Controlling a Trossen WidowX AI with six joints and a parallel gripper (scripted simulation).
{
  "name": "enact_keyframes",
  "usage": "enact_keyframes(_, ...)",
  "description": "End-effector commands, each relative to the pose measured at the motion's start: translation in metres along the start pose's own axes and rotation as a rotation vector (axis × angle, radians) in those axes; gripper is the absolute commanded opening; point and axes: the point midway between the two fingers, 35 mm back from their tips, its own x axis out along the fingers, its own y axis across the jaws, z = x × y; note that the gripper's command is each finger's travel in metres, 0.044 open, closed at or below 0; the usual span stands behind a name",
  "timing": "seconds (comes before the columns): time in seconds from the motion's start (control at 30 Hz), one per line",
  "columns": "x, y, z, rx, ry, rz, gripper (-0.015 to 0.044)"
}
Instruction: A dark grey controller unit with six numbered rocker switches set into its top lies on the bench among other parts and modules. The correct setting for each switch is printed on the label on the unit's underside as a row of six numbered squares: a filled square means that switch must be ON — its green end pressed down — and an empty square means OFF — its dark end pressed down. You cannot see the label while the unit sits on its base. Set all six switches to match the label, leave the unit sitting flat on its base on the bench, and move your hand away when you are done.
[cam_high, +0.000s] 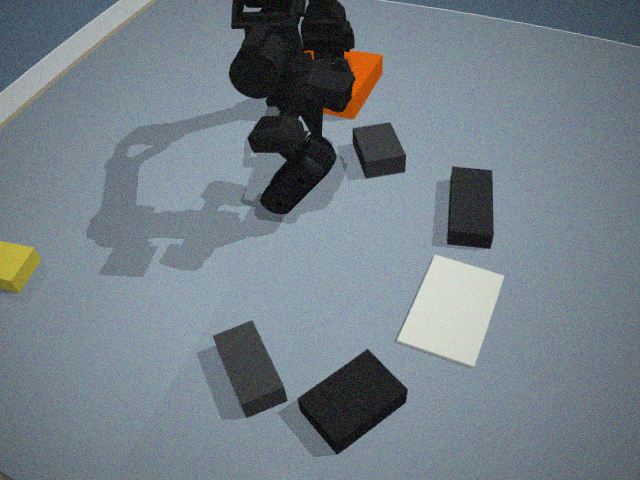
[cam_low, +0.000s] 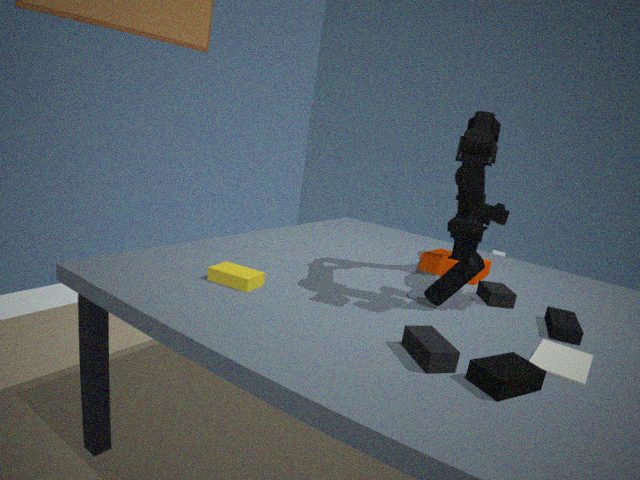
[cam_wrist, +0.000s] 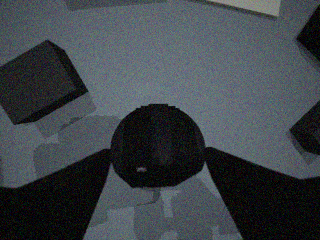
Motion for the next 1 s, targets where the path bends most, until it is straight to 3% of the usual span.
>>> enact_keyframes(0.0,0.0,0.001,-0.01,0.007,0.006,0.003,0.0336)
enact_keyframes(0.97,-0.009,0.001,-0.029,0.007,-0.045,0.003,0.0337)
